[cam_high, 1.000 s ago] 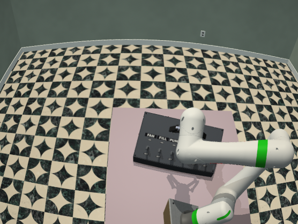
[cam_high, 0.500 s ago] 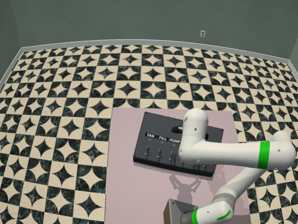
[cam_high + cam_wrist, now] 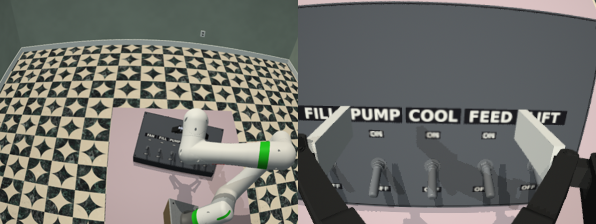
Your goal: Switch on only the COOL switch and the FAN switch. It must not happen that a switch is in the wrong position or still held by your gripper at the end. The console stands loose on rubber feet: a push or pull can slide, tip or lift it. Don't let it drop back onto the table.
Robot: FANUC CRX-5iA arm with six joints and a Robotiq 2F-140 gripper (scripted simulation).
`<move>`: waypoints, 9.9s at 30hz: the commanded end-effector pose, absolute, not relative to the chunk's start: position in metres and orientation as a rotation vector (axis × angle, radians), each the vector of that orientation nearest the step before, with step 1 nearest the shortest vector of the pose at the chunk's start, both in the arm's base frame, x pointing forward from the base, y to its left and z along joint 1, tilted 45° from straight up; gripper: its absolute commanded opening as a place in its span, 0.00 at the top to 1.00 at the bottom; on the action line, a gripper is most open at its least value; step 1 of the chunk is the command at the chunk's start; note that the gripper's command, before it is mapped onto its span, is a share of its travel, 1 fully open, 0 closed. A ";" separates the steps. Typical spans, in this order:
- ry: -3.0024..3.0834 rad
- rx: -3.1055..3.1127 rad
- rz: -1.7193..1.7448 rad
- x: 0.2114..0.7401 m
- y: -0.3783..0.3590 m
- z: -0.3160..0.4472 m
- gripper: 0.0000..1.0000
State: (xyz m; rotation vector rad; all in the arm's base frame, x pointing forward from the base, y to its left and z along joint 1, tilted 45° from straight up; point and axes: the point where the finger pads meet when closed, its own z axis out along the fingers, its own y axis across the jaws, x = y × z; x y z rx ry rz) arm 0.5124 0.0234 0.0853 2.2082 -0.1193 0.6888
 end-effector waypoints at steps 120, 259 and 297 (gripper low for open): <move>-0.119 2.208 0.689 0.489 -0.030 0.139 0.00; -0.119 2.208 0.689 0.353 0.054 0.044 1.00; -0.119 2.208 0.689 0.356 0.048 0.040 1.00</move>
